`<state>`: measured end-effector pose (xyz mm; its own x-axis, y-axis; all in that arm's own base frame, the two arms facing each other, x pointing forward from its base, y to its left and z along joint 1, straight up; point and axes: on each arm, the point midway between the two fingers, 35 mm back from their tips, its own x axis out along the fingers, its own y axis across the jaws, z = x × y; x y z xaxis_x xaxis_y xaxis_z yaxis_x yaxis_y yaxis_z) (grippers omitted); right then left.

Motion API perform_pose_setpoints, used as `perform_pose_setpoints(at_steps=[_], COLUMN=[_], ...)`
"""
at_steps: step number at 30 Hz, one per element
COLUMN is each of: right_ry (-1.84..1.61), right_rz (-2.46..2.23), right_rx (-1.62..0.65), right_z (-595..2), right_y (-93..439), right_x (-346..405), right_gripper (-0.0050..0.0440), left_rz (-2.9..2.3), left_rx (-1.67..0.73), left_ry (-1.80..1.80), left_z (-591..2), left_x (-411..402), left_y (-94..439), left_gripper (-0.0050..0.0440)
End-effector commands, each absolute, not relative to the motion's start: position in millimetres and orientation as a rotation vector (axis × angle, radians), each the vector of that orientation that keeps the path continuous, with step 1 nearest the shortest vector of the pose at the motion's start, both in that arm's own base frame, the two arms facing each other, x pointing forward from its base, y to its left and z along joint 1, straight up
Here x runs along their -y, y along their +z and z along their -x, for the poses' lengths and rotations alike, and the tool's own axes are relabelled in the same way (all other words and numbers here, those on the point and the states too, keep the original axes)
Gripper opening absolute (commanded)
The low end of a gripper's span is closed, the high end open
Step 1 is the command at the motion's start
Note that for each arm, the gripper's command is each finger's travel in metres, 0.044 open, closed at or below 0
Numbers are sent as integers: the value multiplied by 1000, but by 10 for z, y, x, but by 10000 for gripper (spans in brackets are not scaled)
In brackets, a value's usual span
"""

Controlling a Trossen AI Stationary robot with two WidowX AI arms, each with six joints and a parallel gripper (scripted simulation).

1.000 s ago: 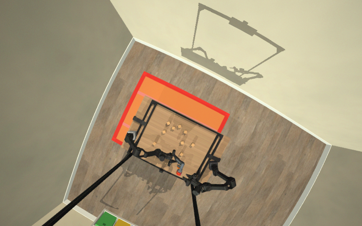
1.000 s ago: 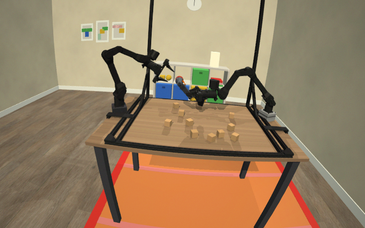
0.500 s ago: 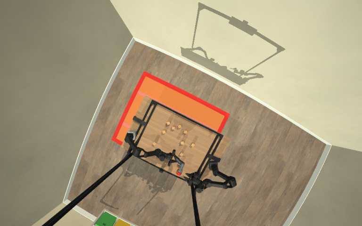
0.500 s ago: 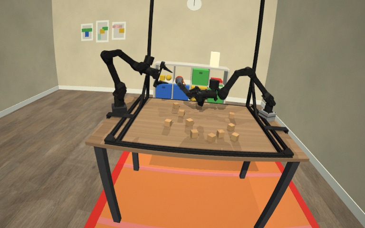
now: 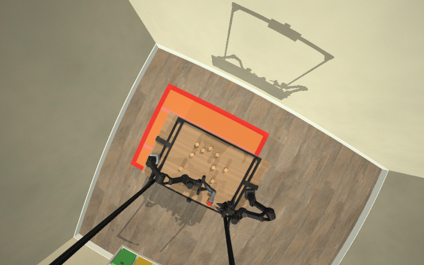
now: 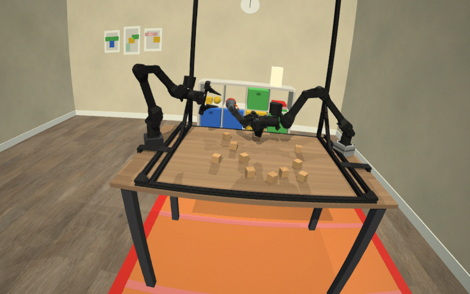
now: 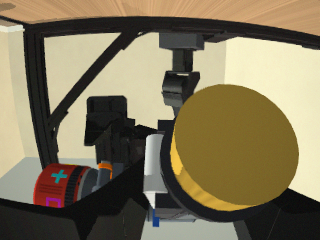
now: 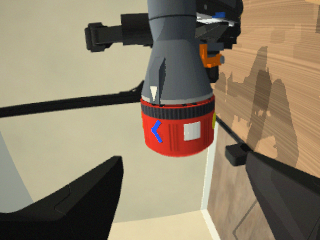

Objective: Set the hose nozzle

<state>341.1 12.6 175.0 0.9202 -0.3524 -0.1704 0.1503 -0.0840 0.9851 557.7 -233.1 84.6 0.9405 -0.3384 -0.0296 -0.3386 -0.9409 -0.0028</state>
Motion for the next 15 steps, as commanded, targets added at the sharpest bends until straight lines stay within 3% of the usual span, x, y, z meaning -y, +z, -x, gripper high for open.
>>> perform_pose_setpoints(at_steps=[1,2,4,12,15], right_ry=[-390,-389,-389,-313,-288], right_rz=[-1583,-1570,-1570,-1551,-1552], right_rx=[185,185,185,259,285], right_z=[-3422,-3419,-3419,-3380,-3360], right_y=[1664,1616,1616,1560,1577], right_x=[-129,-128,-128,-115,-108], right_gripper=[232,208,208,16,0], left_rz=[3093,3093,3093,3093,3093], left_rx=[-539,-539,-539,-539,-539], left_ry=[14,14,14,14,14], left_z=[-5590,-5590,-5590,-5590,-5590], left_x=[2335,2335,2335,2335,2335], left_y=[910,910,910,910,910], left_gripper=[0,0,0,0,0])
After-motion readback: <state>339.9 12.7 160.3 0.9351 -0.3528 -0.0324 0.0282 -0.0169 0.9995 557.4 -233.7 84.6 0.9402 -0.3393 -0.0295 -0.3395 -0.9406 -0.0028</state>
